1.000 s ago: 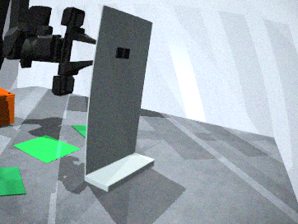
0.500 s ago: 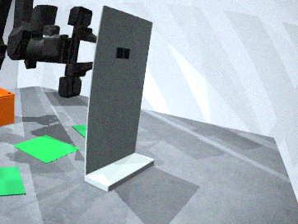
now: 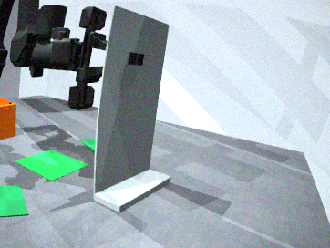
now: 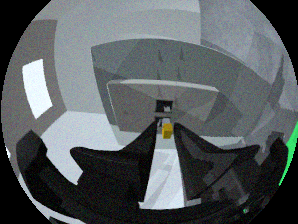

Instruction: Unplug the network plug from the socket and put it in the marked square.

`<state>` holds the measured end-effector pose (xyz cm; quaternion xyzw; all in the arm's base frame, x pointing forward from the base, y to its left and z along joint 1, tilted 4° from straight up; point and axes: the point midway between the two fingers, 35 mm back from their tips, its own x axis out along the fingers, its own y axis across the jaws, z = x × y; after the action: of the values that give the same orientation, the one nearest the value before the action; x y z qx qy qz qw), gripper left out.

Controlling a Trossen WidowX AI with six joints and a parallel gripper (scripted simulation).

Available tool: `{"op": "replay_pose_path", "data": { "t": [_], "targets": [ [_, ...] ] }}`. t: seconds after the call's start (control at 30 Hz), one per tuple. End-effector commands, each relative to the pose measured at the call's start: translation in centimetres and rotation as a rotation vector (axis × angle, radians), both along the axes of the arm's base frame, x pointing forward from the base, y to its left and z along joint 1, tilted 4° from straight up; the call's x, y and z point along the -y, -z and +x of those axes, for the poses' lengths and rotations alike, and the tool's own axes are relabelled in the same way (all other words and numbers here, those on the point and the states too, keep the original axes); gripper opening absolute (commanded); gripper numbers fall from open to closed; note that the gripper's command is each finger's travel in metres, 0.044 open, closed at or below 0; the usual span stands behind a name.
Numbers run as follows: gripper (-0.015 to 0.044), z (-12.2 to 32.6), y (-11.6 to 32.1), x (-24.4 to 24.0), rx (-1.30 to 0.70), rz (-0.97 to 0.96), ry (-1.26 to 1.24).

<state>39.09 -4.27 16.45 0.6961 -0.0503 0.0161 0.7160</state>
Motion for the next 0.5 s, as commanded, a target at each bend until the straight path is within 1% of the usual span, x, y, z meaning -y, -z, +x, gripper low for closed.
{"op": "replay_pose_path", "data": {
  "t": [0.0, 0.33, 0.47],
  "targets": [
    [0.007, 0.07, -0.02, -0.03, 0.0, 0.004, -0.004],
    [0.0003, 0.07, -0.02, -0.03, 0.0, 0.004, -0.004],
    [0.0, 0.06, -0.02, -0.03, 0.0, 0.004, -0.004]
  ]
}}
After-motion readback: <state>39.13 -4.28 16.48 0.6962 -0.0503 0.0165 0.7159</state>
